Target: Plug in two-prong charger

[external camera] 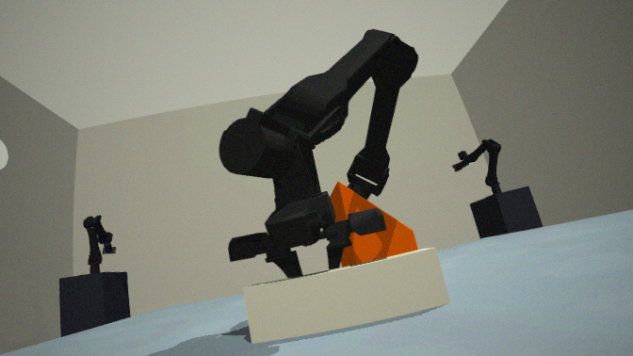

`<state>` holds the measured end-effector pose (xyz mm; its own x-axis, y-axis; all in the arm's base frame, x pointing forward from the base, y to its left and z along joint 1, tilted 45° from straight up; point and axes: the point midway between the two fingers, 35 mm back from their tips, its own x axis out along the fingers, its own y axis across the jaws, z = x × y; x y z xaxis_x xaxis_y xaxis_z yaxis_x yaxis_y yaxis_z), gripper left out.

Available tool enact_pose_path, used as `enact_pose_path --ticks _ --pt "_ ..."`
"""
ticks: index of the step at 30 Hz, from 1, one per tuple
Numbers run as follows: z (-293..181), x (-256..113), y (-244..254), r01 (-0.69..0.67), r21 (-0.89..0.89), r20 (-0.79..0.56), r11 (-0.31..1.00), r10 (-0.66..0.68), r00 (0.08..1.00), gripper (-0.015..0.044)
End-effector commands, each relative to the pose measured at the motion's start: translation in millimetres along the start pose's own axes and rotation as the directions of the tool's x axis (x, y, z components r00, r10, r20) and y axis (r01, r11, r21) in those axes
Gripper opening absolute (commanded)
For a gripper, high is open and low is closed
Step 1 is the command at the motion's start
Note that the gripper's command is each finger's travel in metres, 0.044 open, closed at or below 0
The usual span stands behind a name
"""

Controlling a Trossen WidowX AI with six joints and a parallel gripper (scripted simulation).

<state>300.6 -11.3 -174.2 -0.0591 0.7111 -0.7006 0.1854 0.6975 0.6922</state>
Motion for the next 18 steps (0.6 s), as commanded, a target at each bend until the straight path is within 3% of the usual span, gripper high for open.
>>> enact_pose_path --ticks 1,17,18 --pt "7.8 -3.8 0.8 0.001 -0.016 0.026 1.0 -0.001 1.0 0.0" --pt "0.0 0.0 0.0 0.0 0.0 0.0 1.0 0.0 1.0 0.0" --pt "0.0 0.0 0.0 0.0 0.0 0.0 1.0 0.0 1.0 0.0026"
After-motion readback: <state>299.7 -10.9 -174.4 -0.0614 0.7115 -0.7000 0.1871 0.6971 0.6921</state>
